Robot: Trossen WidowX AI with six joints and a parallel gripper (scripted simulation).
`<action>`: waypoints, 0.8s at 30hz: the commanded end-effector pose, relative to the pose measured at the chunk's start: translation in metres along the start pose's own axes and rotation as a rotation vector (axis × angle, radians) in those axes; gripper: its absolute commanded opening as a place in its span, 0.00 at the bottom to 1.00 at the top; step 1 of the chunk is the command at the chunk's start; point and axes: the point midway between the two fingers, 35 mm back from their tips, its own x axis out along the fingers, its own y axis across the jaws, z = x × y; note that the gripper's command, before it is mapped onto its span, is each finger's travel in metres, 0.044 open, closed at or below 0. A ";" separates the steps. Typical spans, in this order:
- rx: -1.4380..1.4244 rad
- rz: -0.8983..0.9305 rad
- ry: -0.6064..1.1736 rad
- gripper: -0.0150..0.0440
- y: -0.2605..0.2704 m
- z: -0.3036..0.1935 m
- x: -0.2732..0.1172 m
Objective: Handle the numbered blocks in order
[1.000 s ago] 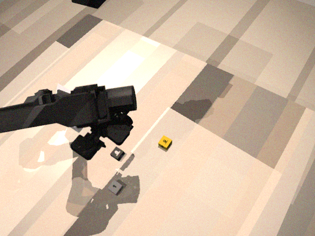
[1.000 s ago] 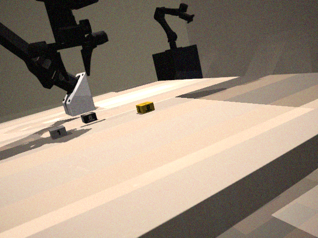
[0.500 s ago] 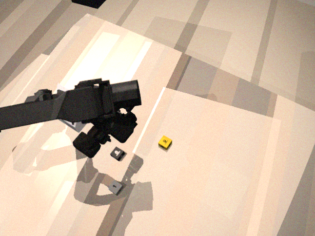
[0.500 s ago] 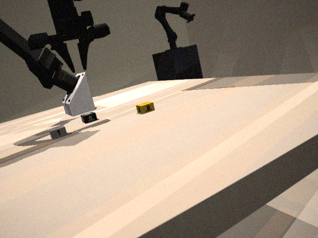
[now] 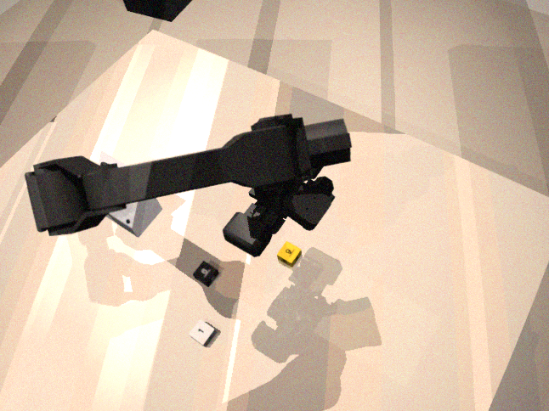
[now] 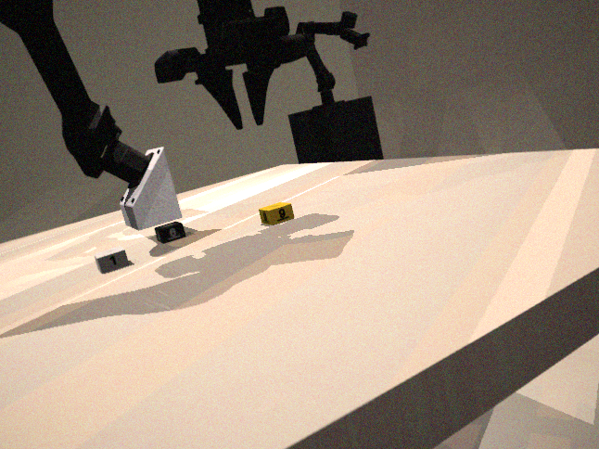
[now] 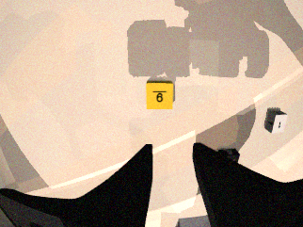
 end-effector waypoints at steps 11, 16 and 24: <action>0.013 0.006 -0.006 0.93 0.005 0.006 0.079; 0.013 0.006 -0.006 0.93 0.005 0.006 0.085; 0.012 0.006 -0.006 0.93 0.005 0.007 0.098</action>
